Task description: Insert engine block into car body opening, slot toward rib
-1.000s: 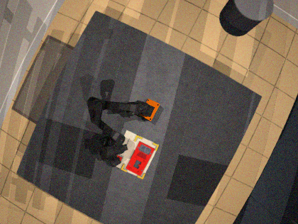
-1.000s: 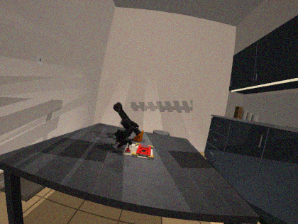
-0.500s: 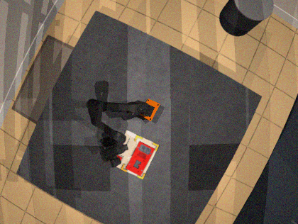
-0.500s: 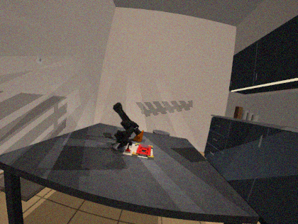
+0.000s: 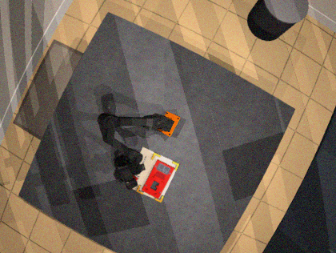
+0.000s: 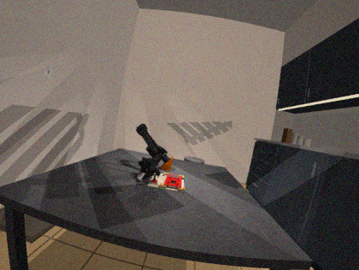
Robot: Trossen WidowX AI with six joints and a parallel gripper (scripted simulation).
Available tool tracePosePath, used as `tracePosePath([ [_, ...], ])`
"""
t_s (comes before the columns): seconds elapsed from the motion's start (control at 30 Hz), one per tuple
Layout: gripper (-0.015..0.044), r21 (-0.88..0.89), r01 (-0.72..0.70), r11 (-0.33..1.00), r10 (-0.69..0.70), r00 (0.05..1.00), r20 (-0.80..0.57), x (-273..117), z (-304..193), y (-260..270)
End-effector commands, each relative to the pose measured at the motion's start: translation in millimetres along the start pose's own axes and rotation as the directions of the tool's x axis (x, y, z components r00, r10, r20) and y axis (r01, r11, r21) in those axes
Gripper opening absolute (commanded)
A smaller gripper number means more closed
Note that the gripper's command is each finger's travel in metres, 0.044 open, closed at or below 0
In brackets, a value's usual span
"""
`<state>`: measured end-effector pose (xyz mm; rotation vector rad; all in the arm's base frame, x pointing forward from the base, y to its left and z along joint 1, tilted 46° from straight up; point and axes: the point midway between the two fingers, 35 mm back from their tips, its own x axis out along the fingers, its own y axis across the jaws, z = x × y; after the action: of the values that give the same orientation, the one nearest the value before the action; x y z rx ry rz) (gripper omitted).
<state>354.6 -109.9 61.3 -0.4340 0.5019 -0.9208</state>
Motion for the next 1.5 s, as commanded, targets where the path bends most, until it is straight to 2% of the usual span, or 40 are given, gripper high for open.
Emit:
tracePosePath([
  [0.0,0.0105,0.003,0.003,1.0,-0.003,1.0,-0.002,0.7,0.2,-1.1],
  [0.43,0.044,0.003,0.003,1.0,-0.003,1.0,-0.002,0.7,0.2,-1.1],
  [0.7,0.044,-0.002,0.041,0.999,-0.041,0.999,-0.014,-7.1,-1.0,-16.2],
  [1.03,0.044,-0.003,0.021,1.0,-0.021,1.0,-0.021,-47.8,-2.4,-15.5],
  [1.47,0.044,-0.005,0.013,1.0,-0.013,1.0,-0.019,-44.2,-1.2,-13.7],
])
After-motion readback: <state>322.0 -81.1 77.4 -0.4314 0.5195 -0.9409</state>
